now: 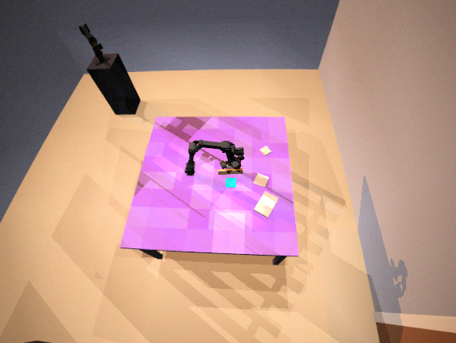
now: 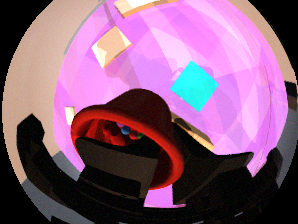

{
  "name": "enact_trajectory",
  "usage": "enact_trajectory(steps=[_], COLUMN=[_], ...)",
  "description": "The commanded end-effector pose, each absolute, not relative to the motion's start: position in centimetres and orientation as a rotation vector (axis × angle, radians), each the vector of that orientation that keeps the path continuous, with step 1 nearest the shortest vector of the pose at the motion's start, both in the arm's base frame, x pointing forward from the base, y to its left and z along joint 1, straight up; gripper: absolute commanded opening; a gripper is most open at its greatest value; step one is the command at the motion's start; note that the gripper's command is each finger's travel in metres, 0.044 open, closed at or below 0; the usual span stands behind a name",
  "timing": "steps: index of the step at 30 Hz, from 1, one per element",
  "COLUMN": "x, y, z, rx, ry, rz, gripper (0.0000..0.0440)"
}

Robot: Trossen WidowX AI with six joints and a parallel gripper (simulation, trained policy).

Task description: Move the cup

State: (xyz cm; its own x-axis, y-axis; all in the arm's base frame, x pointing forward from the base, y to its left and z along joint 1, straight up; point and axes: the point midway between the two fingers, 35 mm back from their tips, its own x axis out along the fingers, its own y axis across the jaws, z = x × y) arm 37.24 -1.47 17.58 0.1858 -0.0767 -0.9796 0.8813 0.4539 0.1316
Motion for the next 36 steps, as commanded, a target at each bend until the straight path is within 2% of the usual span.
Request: enact_trajectory(steps=[1,18,36], x=[37.6,37.8,36.4], y=[-3.1,-8.2,-9.4], z=[17.9,15.6,10.6], rx=[0.875,0.931,0.960], ry=[1.154,1.091,1.100], rz=[-0.818,-0.893,-0.941], gripper=[0.0000,0.0000,0.0003])
